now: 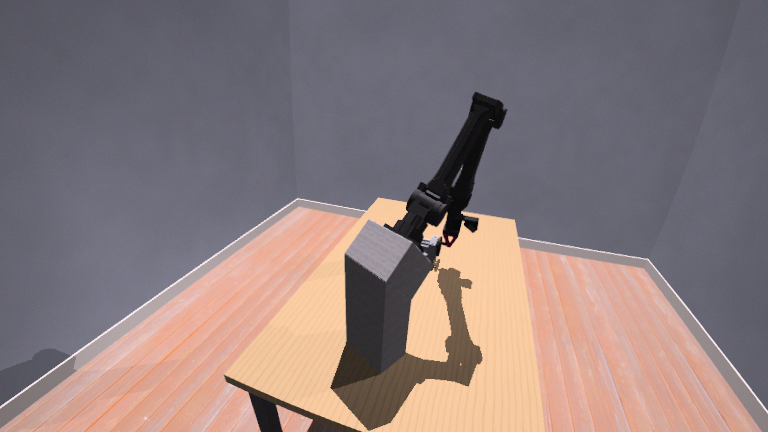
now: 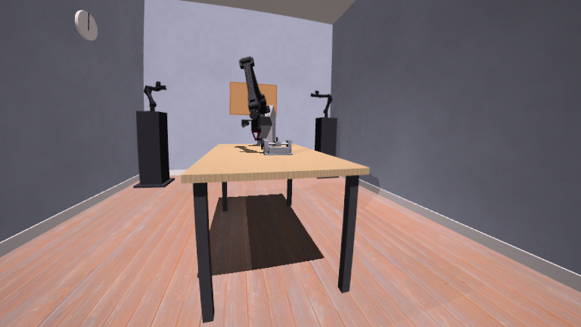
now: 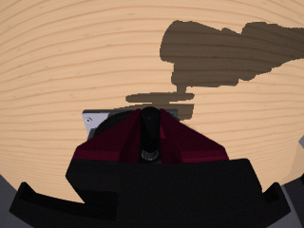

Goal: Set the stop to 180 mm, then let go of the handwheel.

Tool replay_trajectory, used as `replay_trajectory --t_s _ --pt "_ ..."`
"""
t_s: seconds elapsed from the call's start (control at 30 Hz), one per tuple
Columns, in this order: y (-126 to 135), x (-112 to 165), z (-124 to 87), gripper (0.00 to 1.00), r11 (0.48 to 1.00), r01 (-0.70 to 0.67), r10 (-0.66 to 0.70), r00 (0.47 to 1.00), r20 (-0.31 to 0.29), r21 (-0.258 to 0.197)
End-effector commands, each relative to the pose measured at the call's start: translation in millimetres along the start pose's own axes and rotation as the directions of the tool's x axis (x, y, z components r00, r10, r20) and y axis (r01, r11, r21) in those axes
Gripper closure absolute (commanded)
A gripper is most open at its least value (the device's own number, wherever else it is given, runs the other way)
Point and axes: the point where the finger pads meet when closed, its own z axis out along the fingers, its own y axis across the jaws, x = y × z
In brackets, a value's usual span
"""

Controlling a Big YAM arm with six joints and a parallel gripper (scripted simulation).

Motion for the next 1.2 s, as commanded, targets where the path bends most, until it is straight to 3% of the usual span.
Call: replay_trajectory --t_s 0.0,1.17 --pt "39 -3 -34 0.94 0.996 -0.015 0.015 1.000 0.001 -0.085" --pt "63 -4 -33 0.94 0.995 -0.014 0.014 1.000 0.004 -0.102"
